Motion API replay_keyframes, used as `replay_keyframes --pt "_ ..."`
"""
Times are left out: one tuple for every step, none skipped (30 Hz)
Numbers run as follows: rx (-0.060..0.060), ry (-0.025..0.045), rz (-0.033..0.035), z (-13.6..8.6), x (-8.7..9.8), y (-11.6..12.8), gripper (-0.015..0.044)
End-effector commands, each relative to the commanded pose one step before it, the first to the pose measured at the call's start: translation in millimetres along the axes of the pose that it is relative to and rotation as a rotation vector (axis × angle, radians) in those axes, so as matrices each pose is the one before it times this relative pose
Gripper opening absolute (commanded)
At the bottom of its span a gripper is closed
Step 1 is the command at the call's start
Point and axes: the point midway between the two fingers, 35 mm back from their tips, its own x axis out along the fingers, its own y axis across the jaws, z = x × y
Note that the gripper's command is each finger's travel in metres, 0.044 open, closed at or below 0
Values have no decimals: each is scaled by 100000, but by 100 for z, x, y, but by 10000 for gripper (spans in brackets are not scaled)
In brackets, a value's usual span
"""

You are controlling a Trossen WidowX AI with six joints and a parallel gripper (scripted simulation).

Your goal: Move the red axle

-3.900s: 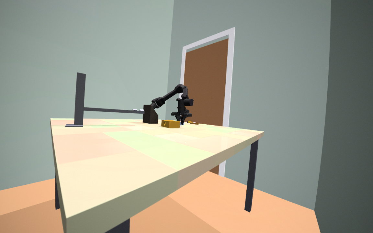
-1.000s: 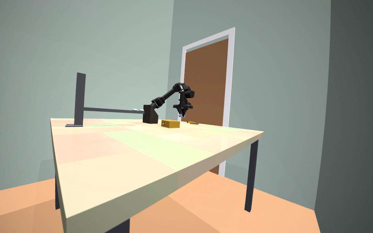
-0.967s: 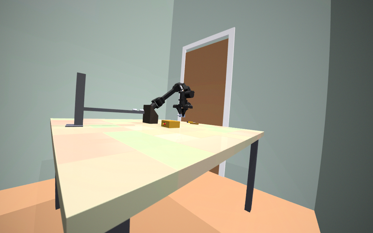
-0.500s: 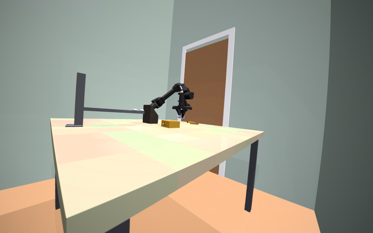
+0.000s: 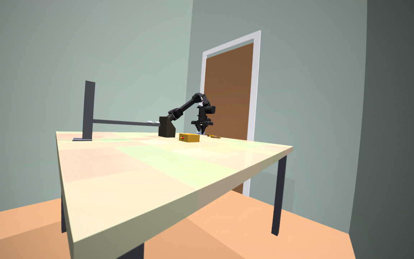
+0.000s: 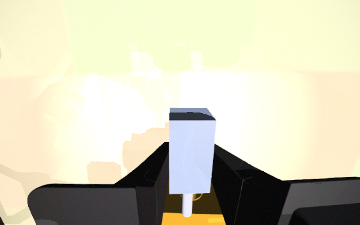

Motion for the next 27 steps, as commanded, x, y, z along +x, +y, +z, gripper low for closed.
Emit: replay_keyframes --pt "1483 63 849 -239 758 293 0" --pt "0 -12 -1 4 162 4 0" --pt "0 -14 -1 4 162 5 0" --pt "0 -16 -1 5 161 6 0" --pt "1 -18 -1 5 161 7 0" --pt "1 -20 -1 5 161 8 0" --pt "1 -21 0 6 161 9 0" --pt "1 -23 0 6 160 10 0" --pt "1 -25 0 7 160 11 0" --pt "2 -27 0 7 160 12 0" --pt "2 -29 0 8 159 13 0" --pt "2 -30 1 8 159 14 0" --pt "2 -32 1 9 159 15 0" --pt "3 -34 1 9 158 16 0" --pt "3 -36 1 11 158 17 0" --pt "3 -38 2 11 158 18 0" --pt "3 -39 2 11 157 19 0" --pt "3 -41 2 12 157 20 0" --pt "4 -43 3 12 157 21 0" --pt "4 -45 3 13 157 22 0" --pt "4 -47 4 13 156 23 0" --pt "5 -48 4 13 156 24 0" --pt "4 -40 3 11 124 20 0" --pt "2 -25 2 7 75 13 0" --pt "0 -7 0 9 19 1 0" --pt "0 -2 0 3 6 0 0" --pt "-1431 -587 -500 313 -292 -262 26"
